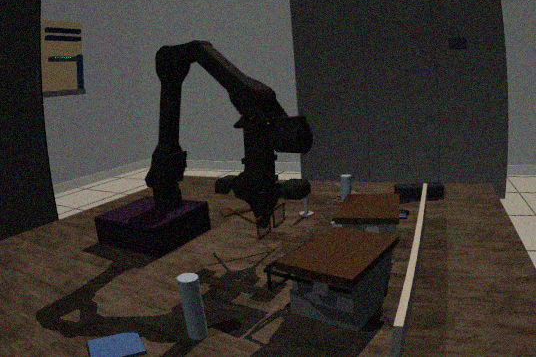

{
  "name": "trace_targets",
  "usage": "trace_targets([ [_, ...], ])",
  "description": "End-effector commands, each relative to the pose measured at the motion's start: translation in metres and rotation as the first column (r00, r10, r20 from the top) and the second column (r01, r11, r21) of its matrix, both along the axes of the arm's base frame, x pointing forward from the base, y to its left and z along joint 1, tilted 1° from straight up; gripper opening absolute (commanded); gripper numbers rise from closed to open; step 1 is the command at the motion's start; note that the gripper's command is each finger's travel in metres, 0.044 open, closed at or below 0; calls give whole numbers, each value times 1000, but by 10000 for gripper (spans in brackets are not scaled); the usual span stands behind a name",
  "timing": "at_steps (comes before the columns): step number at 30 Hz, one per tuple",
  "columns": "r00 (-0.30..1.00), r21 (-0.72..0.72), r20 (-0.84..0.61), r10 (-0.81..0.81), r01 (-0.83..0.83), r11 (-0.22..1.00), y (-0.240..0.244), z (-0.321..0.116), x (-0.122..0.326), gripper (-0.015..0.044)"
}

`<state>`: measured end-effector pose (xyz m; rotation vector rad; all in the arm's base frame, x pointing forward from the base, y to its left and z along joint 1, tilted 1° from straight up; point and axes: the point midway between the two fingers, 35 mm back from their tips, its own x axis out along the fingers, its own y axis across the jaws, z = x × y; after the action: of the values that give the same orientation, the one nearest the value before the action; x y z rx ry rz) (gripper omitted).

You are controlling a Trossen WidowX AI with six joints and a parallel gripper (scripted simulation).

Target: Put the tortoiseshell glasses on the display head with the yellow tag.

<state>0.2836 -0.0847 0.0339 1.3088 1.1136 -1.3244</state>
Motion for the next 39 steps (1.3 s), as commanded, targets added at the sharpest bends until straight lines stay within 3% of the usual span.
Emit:
trace_targets([
  [1, 1000, 1, 14, -5, 5, 1000, 1, 36, 1, 0],
  [15, 1000, 3, 14, -6, 6, 1000, 13, 53, 5, 0],
  [39, 1000, 17, 19, -6, 5, 1000, 144, 56, 53, 0],
])
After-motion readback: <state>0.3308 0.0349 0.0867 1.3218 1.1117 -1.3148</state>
